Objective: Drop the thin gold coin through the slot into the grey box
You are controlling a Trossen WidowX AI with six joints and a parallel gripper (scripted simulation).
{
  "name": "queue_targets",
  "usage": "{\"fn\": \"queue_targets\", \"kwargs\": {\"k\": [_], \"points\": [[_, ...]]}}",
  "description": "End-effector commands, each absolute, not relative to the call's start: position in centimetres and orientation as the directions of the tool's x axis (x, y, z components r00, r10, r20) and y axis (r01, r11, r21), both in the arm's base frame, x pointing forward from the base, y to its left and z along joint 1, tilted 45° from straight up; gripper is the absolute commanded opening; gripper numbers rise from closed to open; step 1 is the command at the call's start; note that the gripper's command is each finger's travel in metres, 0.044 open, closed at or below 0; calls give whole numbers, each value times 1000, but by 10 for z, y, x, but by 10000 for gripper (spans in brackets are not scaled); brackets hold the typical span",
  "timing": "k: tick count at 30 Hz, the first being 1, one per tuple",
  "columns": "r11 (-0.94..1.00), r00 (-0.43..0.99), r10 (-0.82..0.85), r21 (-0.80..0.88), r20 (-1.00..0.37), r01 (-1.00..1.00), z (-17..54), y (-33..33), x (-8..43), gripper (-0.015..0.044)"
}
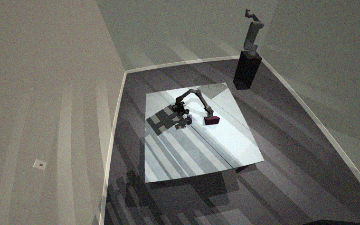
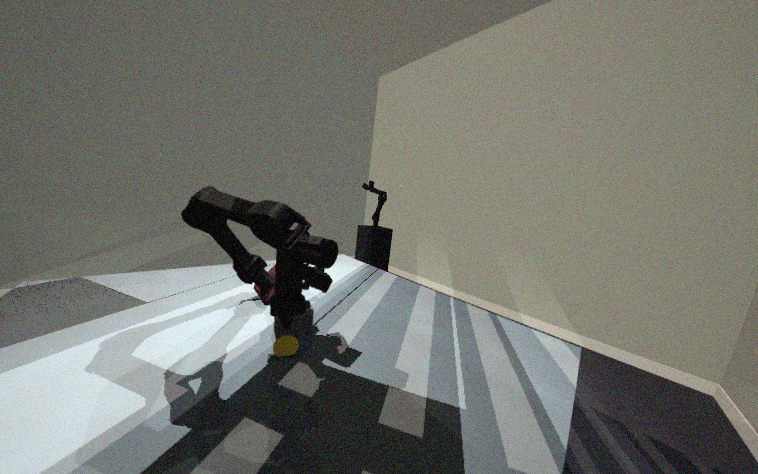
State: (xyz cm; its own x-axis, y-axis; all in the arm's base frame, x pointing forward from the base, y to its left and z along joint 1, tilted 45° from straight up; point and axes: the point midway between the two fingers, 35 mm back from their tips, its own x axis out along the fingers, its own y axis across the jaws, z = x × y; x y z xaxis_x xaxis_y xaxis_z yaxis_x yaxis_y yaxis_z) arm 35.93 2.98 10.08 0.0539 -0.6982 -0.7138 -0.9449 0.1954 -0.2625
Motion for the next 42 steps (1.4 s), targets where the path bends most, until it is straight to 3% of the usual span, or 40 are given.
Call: {"fn": "queue_targets", "kwargs": {"k": [1, 42], "points": [[192, 58, -701, -266, -711, -945, 96, 22, 360, 161], [191, 59, -703, -268, -709, -944, 52, -22, 364, 161]]}}
